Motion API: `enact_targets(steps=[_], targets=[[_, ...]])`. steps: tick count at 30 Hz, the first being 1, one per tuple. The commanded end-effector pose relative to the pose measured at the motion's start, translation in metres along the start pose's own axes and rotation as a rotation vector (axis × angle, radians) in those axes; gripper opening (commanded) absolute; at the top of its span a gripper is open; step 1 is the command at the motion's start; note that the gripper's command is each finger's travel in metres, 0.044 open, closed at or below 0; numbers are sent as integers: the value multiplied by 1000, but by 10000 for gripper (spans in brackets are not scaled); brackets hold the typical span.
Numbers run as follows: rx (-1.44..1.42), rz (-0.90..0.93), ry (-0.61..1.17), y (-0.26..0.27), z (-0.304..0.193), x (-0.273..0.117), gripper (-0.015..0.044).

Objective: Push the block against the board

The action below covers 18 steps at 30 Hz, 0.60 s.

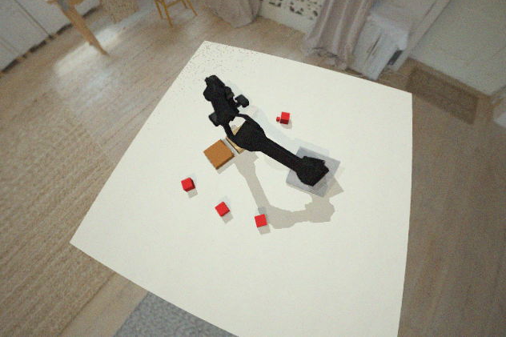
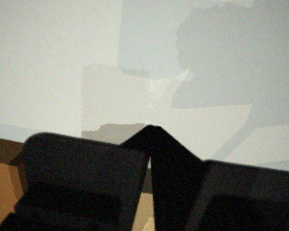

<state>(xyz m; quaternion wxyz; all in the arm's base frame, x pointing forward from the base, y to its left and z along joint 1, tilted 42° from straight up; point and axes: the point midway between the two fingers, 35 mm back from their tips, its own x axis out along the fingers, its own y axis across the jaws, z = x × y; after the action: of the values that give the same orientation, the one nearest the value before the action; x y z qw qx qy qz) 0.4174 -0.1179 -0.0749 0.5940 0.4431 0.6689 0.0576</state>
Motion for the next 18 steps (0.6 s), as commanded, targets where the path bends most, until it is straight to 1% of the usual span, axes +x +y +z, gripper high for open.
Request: enact_targets(steps=[1,7,18], targets=[[-9,-1,-26,0,3,-34,0],[14,-1,-27,-2,1,-34,0],[387,-1,-30,-34,-24,-39,0]])
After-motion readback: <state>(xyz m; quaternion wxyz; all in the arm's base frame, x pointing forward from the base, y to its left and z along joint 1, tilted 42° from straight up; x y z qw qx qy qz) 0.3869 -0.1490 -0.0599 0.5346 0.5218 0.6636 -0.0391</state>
